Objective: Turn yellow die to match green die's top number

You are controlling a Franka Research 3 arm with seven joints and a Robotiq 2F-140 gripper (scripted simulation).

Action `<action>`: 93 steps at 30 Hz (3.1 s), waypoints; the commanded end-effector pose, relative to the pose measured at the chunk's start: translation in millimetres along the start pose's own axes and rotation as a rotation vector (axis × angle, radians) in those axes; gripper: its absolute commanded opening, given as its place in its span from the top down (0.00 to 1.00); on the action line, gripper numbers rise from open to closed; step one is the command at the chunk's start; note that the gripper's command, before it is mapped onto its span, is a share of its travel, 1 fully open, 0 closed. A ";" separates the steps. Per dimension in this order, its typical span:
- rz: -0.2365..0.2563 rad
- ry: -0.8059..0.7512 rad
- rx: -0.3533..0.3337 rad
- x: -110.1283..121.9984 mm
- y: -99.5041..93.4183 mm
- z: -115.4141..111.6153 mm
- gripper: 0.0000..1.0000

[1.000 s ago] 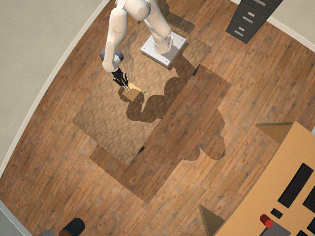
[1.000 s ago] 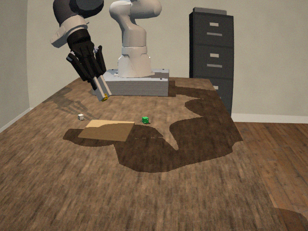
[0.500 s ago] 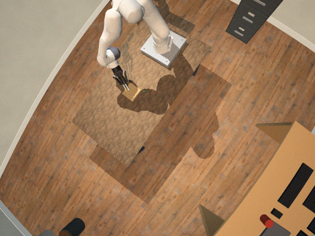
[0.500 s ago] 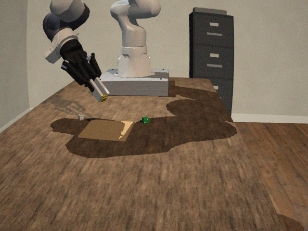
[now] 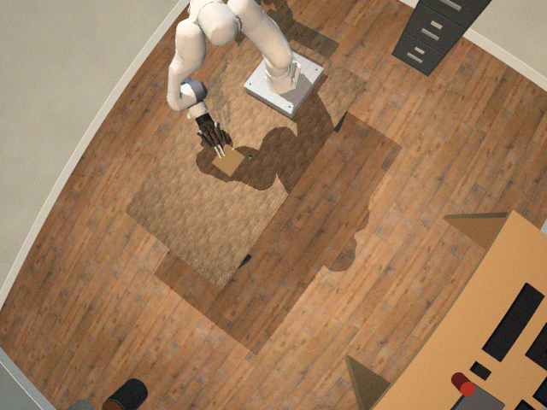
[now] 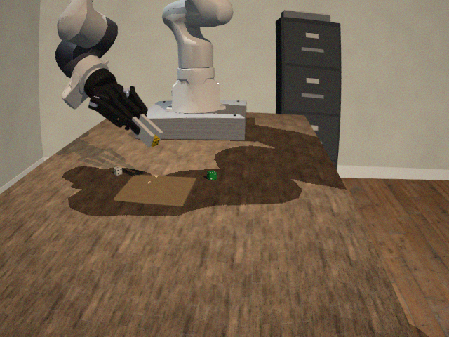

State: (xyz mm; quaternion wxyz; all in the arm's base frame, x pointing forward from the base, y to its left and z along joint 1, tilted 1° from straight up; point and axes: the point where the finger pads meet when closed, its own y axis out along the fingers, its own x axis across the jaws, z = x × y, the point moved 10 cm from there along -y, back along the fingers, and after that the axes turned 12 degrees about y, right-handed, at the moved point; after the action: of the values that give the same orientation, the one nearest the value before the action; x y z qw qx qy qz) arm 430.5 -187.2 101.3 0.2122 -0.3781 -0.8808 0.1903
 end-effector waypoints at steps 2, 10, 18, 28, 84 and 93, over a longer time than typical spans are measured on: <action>-0.011 -0.061 -0.016 0.3 3.7 0.0 0.93; -0.011 -0.061 -0.016 -5.0 14.7 19.2 0.93; -0.011 -0.061 -0.016 -10.5 26.2 39.1 0.93; -0.011 -0.061 -0.016 -16.1 37.7 59.2 0.93; -0.011 -0.061 -0.016 -17.8 41.3 65.5 0.93; -0.011 -0.061 -0.016 -19.0 43.9 70.1 0.93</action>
State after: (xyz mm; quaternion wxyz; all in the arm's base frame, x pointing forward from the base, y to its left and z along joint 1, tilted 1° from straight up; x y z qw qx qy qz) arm 430.9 -184.1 17.7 0.1875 -0.3675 -0.8905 0.1920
